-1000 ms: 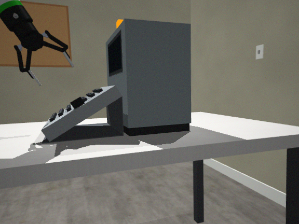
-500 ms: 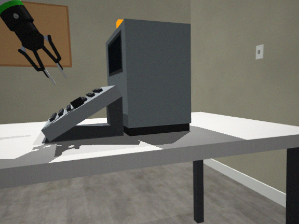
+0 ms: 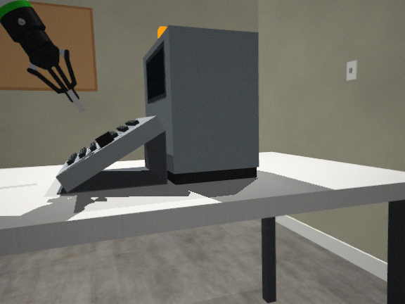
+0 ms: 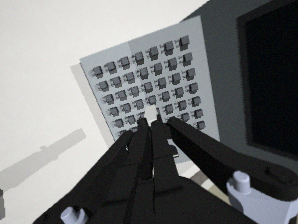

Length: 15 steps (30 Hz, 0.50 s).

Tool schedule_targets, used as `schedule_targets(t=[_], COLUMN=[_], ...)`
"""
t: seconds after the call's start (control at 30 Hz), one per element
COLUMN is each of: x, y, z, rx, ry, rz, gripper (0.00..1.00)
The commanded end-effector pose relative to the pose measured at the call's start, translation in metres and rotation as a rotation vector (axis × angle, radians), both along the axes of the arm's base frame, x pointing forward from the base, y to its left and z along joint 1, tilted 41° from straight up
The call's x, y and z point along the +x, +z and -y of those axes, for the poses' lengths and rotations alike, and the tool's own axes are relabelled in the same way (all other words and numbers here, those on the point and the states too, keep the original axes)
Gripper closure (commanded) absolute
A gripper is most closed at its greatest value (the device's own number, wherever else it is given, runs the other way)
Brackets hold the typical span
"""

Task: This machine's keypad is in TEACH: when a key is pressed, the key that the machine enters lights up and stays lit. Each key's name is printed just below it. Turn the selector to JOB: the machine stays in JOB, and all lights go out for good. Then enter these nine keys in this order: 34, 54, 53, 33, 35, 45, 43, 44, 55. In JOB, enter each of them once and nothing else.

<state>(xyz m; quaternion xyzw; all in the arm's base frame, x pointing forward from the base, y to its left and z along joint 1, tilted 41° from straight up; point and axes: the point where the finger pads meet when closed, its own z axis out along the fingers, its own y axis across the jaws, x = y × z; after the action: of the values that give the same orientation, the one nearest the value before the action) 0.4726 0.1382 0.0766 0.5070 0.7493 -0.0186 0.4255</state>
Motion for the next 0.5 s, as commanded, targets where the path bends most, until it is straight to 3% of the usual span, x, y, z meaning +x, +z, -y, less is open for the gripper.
schedule_targets(t=[0.0, 0.2, 0.47], x=[0.0, 0.003, 0.038], y=[0.0, -0.003, -0.039], z=[0.0, 0.002, 0.028], rx=[0.0, 0.0, 0.0], ry=[0.0, 0.0, 0.0], rz=[0.0, 0.0, 0.0], gripper=[1.0, 1.0, 1.0])
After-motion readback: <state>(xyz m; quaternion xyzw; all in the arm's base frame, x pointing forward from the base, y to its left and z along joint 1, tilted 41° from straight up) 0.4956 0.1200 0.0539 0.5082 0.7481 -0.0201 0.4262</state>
